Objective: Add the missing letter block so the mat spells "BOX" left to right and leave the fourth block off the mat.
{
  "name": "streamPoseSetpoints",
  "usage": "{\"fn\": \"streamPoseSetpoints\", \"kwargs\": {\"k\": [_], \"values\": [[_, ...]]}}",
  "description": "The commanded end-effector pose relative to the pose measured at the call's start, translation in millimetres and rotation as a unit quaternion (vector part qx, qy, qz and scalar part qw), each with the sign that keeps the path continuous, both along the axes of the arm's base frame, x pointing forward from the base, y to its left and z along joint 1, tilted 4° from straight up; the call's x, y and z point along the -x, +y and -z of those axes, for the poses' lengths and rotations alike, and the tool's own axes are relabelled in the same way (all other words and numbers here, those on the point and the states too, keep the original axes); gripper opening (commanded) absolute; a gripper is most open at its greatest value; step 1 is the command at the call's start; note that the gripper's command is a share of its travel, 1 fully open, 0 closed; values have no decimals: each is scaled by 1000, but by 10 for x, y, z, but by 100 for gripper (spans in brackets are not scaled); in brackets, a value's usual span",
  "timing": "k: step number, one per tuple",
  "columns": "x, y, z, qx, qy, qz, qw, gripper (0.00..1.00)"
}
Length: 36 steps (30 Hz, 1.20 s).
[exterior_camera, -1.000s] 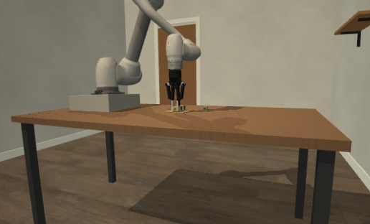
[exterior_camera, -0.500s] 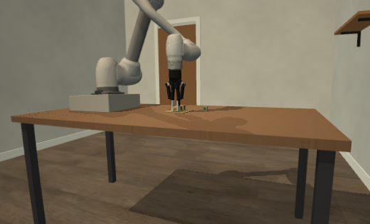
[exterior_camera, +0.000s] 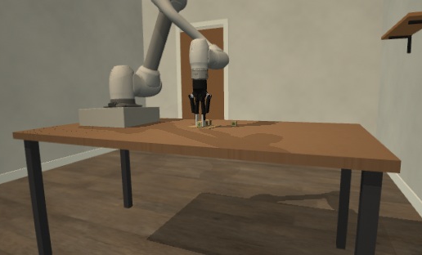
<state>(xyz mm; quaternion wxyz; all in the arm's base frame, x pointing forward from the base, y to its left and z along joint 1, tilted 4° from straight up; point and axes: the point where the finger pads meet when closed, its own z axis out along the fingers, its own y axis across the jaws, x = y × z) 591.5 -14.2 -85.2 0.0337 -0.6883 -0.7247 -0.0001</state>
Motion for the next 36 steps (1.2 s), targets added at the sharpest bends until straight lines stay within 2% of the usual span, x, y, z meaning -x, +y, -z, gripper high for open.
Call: {"fn": "streamPoseSetpoints", "kwargs": {"k": [1, 12, 19, 31, 36], "values": [[-7, 31, 11, -1, -1, 0, 1000, 16], [-7, 31, 11, -1, -1, 0, 1000, 21], [-7, 31, 11, -1, -1, 0, 1000, 28], [-7, 31, 9, -1, -1, 0, 1000, 28], [-10, 27, -61, -1, -1, 0, 1000, 28]]}}
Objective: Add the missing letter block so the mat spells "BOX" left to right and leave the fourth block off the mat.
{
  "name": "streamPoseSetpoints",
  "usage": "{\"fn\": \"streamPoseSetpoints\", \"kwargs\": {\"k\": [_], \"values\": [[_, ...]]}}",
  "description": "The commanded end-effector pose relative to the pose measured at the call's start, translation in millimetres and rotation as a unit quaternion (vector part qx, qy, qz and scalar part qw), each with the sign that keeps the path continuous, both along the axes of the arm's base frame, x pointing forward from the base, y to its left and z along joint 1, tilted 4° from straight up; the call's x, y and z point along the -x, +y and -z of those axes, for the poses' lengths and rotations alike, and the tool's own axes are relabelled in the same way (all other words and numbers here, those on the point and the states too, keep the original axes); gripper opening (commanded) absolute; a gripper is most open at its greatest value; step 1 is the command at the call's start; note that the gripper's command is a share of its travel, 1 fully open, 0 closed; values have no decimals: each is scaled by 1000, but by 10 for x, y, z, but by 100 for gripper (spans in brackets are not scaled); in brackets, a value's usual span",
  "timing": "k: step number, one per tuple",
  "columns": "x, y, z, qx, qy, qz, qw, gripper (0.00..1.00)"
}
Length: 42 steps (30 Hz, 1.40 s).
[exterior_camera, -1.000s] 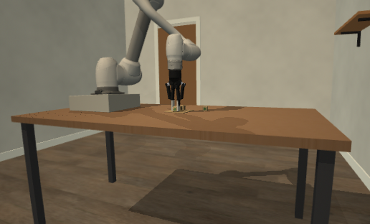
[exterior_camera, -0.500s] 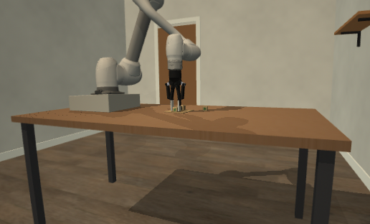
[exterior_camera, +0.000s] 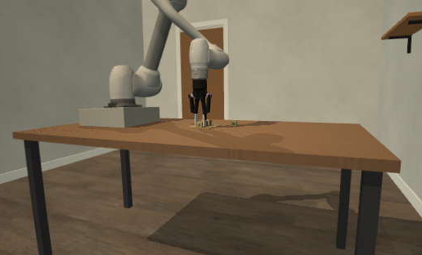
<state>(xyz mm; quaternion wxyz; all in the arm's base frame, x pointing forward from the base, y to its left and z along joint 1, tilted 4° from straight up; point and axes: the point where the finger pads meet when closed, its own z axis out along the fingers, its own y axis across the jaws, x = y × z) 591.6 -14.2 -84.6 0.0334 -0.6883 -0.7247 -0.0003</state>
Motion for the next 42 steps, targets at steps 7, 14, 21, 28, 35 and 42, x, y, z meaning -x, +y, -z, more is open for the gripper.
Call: {"fn": "streamPoseSetpoints", "kwargs": {"k": [7, 14, 21, 28, 35, 42], "values": [[-23, 13, -356, -1, -1, 0, 1000, 28], [-36, -1, -629, -1, -1, 0, 1000, 28], [-47, -12, -862, -1, -1, 0, 1000, 28], [-48, -13, -881, -1, -1, 0, 1000, 100], [-48, -13, -881, -1, -1, 0, 1000, 100], [-48, -13, -881, -1, -1, 0, 1000, 100]]}}
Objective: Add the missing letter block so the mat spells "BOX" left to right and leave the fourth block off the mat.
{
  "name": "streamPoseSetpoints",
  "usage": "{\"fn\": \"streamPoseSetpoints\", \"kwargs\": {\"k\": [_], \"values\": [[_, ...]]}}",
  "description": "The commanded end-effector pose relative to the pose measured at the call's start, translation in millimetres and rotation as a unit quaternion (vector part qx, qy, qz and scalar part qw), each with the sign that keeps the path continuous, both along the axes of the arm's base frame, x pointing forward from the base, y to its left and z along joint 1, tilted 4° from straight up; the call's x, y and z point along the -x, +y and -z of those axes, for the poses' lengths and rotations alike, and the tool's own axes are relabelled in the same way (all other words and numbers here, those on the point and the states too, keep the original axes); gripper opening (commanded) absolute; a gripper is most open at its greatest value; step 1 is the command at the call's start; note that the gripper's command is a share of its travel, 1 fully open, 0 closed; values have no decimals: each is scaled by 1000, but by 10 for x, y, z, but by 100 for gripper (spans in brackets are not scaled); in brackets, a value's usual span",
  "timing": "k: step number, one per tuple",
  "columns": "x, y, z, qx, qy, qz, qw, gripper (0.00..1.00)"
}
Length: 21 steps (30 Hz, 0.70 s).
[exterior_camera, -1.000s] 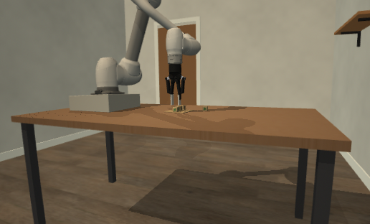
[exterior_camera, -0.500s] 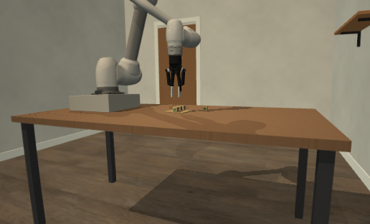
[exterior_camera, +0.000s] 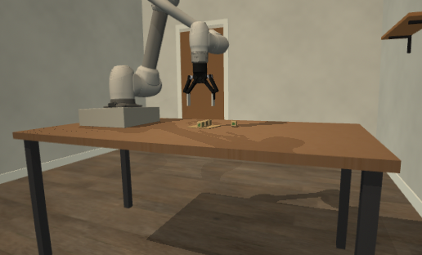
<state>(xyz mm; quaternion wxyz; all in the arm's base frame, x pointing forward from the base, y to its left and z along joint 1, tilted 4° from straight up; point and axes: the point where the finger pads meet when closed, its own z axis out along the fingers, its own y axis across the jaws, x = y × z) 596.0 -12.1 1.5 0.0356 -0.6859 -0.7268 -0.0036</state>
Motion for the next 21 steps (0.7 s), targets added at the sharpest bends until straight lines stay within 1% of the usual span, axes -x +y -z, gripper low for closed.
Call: {"fn": "streamPoseSetpoints", "kwargs": {"k": [1, 7, 11, 16, 18, 21], "values": [[-4, -35, -20, 3, 0, 3, 1000, 100], [-4, -35, -22, 3, 0, 3, 1000, 100], [-6, -37, -57, 3, 0, 3, 1000, 100], [-12, -43, -190, 3, 0, 3, 1000, 100], [-12, -43, -190, 3, 0, 3, 1000, 100], [-18, -49, -309, 3, 0, 3, 1000, 100]]}}
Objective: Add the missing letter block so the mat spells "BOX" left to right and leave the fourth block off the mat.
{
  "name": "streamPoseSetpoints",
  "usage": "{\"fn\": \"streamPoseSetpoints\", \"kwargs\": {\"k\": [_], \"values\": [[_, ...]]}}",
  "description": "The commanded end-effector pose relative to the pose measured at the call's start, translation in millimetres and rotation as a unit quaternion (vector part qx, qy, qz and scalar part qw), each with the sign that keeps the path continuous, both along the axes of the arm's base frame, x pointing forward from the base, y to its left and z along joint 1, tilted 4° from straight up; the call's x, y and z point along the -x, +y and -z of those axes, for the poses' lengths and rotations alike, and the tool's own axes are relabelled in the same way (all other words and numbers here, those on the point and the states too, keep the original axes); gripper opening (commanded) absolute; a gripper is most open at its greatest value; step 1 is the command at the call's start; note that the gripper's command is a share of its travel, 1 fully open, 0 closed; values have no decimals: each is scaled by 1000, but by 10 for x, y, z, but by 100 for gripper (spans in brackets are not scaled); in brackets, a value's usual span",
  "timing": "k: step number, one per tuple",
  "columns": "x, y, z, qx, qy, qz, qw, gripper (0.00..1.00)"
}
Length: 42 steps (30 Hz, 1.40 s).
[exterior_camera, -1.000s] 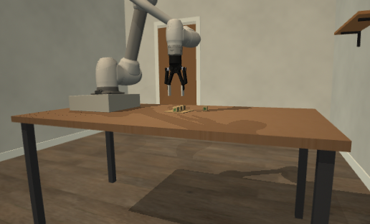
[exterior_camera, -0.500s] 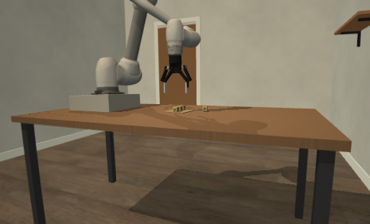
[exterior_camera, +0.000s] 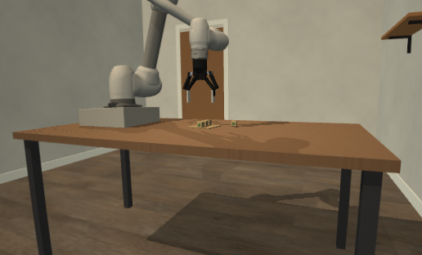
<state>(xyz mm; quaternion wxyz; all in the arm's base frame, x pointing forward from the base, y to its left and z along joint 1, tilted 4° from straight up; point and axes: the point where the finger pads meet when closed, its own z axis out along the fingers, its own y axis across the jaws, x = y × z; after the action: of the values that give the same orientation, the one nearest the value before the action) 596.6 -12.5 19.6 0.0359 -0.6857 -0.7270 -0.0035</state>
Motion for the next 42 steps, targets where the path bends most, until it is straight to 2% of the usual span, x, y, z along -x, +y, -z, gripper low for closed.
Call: {"fn": "streamPoseSetpoints", "kwargs": {"k": [1, 7, 12, 42], "values": [[-13, -47, -171, 3, 0, 3, 1000, 100], [-25, -59, -413, 3, 0, 3, 1000, 100], [-30, -64, -522, 3, 0, 3, 1000, 100], [-30, -65, -536, 3, 0, 3, 1000, 100]]}}
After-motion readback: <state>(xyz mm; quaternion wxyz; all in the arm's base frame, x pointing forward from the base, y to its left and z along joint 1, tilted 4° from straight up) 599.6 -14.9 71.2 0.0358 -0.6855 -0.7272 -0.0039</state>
